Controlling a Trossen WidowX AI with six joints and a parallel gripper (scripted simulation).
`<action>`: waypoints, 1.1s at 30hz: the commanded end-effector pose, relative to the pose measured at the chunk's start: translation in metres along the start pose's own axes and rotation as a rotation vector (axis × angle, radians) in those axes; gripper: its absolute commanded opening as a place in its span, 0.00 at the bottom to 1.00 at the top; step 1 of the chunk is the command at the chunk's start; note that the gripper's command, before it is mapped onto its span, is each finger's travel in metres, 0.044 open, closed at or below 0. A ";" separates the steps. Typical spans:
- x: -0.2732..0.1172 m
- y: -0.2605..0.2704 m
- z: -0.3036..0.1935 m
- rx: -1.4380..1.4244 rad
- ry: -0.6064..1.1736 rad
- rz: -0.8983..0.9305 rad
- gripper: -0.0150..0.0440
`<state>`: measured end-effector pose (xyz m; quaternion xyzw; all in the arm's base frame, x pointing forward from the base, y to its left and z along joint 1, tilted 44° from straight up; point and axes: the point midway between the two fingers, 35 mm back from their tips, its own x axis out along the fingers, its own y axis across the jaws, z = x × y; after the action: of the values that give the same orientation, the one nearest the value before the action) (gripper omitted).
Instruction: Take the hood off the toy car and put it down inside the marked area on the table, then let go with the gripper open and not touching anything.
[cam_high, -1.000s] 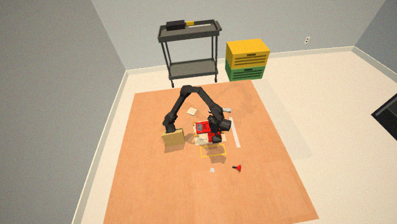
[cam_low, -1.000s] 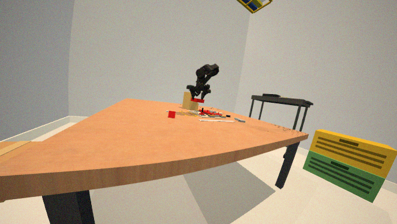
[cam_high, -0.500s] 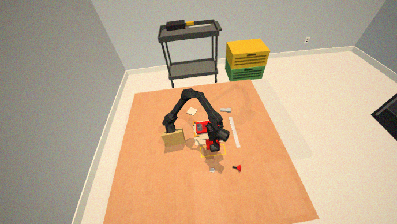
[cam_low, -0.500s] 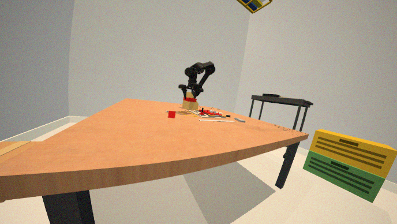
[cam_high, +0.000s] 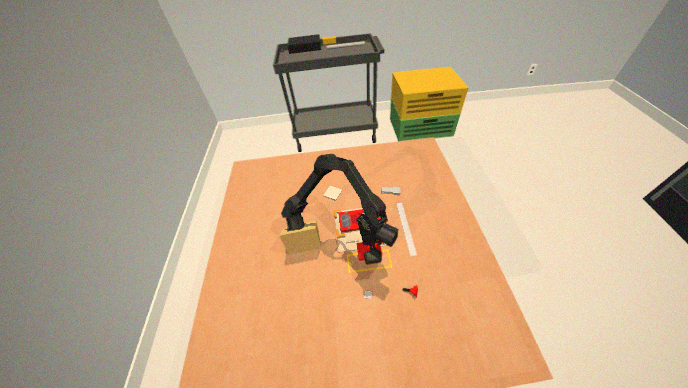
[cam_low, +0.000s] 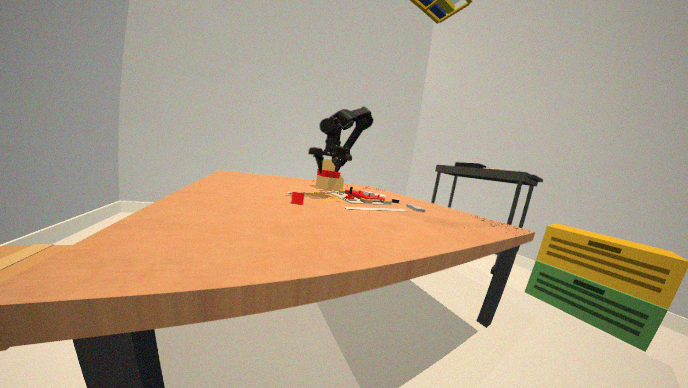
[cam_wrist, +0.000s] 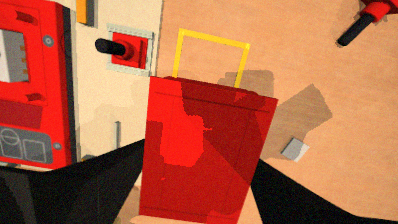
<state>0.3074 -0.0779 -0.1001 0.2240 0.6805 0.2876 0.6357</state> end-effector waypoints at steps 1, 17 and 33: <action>0.003 0.000 0.000 0.003 -0.001 -0.001 0.25; 0.013 -0.001 0.001 0.003 -0.001 -0.001 0.25; 0.023 -0.001 0.001 0.003 -0.001 -0.001 0.25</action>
<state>0.3062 -0.0646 -0.1163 0.2218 0.6822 0.2866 0.6351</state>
